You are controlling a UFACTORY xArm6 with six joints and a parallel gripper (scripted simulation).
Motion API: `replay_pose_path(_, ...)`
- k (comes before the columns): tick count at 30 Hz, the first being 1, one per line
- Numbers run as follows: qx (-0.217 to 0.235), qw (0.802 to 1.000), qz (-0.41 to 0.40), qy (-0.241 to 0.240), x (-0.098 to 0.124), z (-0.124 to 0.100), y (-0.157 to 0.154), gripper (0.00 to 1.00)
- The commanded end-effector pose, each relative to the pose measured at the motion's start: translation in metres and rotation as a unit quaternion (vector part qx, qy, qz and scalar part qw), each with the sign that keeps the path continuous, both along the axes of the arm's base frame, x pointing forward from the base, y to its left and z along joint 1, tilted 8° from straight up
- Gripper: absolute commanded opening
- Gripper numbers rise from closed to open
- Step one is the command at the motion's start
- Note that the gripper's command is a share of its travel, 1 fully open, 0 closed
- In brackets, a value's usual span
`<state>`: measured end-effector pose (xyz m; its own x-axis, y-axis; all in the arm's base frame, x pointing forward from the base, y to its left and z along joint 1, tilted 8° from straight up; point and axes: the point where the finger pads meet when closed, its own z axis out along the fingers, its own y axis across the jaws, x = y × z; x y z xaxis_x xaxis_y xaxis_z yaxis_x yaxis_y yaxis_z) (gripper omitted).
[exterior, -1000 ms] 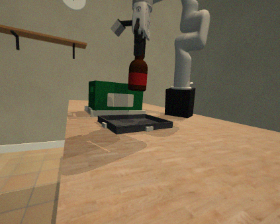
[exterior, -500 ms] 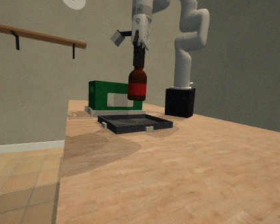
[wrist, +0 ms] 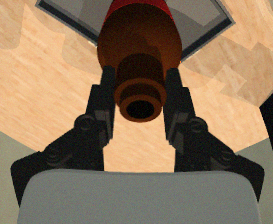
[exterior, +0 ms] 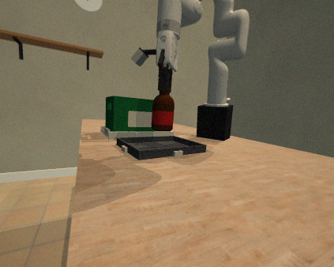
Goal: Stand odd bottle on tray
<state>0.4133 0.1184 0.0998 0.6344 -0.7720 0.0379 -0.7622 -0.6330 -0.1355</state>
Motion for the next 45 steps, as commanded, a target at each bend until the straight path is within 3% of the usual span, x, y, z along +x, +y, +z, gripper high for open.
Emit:
replay_pose_path(1, 0.001, 1.0, 0.0, -0.002, 0.004, -0.013, 0.002, 0.0)
replay_pose_path(19, 0.001, 1.0, 0.0, -0.002, 0.007, -0.034, 0.003, 0.0)
replay_pose_path(45, 0.001, 1.0, 0.0, -0.002, 0.007, -0.037, 0.003, 0.0)
